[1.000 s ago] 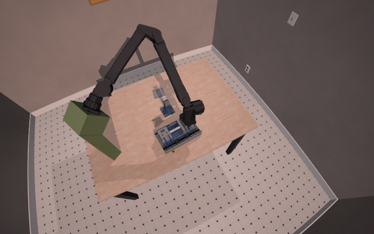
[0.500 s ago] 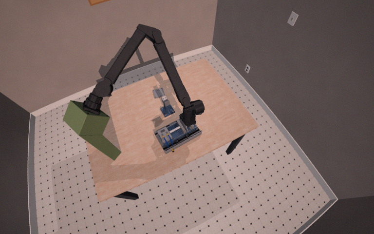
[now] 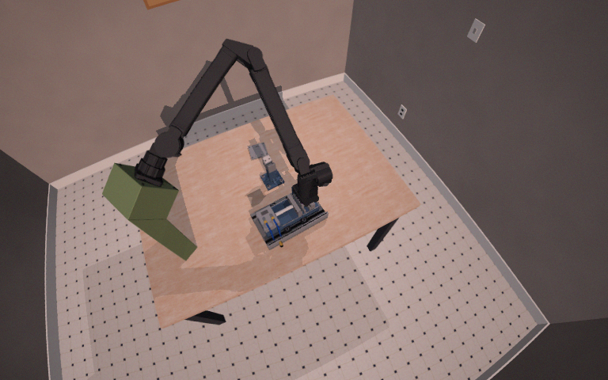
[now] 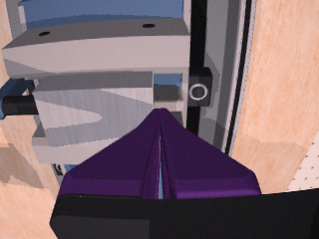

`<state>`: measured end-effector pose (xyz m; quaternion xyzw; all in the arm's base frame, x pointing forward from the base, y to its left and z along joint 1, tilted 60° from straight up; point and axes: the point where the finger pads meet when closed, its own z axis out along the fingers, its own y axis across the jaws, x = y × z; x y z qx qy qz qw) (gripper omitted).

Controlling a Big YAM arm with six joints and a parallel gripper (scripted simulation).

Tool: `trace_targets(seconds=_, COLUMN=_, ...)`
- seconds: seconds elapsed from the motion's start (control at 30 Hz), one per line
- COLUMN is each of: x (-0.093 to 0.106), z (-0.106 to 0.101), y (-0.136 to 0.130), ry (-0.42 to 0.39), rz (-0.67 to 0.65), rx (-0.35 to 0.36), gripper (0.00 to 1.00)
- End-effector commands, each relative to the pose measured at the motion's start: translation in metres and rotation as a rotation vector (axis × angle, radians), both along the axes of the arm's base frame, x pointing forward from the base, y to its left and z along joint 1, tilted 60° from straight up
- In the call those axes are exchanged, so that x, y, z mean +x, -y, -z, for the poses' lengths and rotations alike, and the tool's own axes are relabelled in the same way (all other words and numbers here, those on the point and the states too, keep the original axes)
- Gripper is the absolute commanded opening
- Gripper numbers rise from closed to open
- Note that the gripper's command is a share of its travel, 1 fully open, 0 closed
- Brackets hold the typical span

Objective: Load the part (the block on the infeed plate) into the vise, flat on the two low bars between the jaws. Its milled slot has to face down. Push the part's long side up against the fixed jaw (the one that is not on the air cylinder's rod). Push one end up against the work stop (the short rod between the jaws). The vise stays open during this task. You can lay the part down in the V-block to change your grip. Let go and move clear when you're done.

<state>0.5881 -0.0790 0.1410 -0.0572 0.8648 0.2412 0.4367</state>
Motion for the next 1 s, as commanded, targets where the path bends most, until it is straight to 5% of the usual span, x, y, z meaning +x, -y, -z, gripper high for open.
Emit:
trace_targets(seconds=0.0, x=0.002, z=-0.009, y=-0.019, ry=0.019, rz=-0.025, rx=0.002, gripper=0.00)
trace_targets(seconds=0.63, x=0.009, z=0.005, y=-0.010, ry=0.002, rz=-0.038, rx=-0.002, gripper=0.00)
trace_targets(seconds=0.77, x=0.007, z=0.008, y=0.017, ry=-0.004, rz=0.000, rx=0.000, gripper=0.00)
trace_targets(seconds=0.97, x=0.008, z=0.000, y=0.021, ry=0.012, rz=0.001, rx=-0.006, gripper=0.00)
